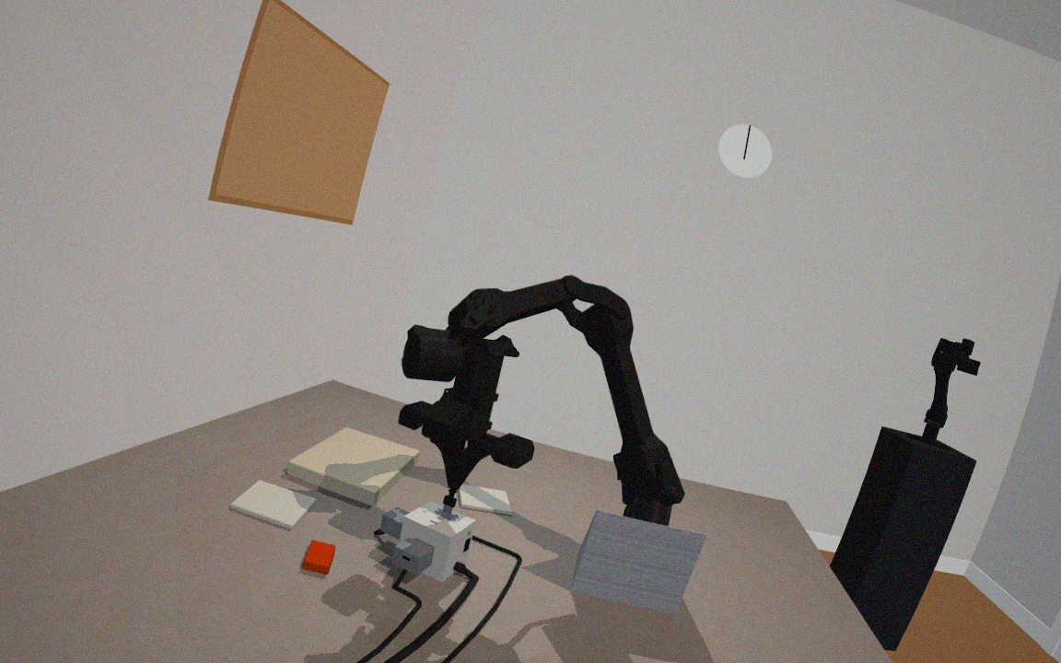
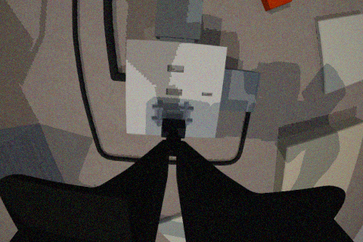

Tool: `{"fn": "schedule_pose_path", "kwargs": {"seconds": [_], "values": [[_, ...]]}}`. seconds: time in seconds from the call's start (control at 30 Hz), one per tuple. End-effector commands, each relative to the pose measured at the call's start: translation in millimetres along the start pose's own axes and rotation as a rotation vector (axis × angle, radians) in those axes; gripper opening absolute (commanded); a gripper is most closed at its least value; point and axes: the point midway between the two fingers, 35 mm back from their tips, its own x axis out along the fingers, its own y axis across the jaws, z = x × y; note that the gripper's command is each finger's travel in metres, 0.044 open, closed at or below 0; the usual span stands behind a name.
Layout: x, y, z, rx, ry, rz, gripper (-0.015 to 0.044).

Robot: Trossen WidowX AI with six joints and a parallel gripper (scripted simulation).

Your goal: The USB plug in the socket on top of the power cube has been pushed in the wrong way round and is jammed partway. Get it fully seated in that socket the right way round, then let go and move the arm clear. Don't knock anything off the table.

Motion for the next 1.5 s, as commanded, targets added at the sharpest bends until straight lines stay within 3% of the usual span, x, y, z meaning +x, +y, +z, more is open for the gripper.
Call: {"fn": "schedule_pose_path", "kwargs": {"seconds": [0.0,0.93,1.47], "values": [[-3,-1,0,0.008,-0.005,0.001,0.0000],[-19,0,0,0.019,-0.003,0.001,0.0000],[-17,0,0,0.406,-0.001,0.000,0.0000]]}}
